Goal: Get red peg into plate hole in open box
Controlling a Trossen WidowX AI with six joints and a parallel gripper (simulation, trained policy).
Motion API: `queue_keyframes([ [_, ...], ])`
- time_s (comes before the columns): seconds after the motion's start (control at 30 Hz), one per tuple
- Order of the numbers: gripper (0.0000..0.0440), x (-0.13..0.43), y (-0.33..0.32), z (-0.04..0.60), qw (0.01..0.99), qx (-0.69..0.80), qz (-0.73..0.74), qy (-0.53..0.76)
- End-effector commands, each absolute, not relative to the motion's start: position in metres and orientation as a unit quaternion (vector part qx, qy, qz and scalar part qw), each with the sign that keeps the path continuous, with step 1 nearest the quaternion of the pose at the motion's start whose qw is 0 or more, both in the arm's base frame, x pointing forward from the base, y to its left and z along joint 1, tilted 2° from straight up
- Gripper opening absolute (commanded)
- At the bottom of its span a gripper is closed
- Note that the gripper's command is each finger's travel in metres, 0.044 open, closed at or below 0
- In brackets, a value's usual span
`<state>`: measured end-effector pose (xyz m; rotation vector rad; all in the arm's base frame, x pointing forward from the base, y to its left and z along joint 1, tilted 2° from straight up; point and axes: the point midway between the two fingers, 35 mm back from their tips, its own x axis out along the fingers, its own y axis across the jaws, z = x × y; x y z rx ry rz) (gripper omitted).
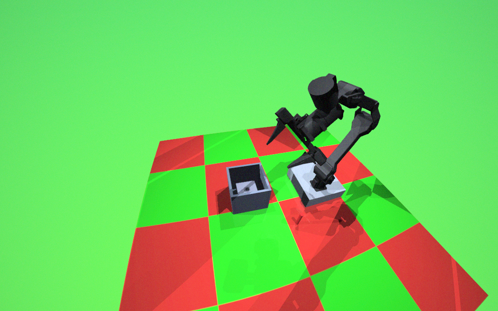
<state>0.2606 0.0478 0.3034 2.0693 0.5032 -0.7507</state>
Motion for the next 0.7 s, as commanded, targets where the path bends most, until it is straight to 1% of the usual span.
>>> queue_keyframes([
  [0.0,0.043,0.258,0.063,0.284,0.424,0.813,-0.318,0.241],
  [0.33,0.0436,0.238,0.103,0.237,0.439,0.748,-0.354,0.351],
  [0.67,0.044,0.212,0.126,0.195,0.462,0.664,-0.39,0.44],
])
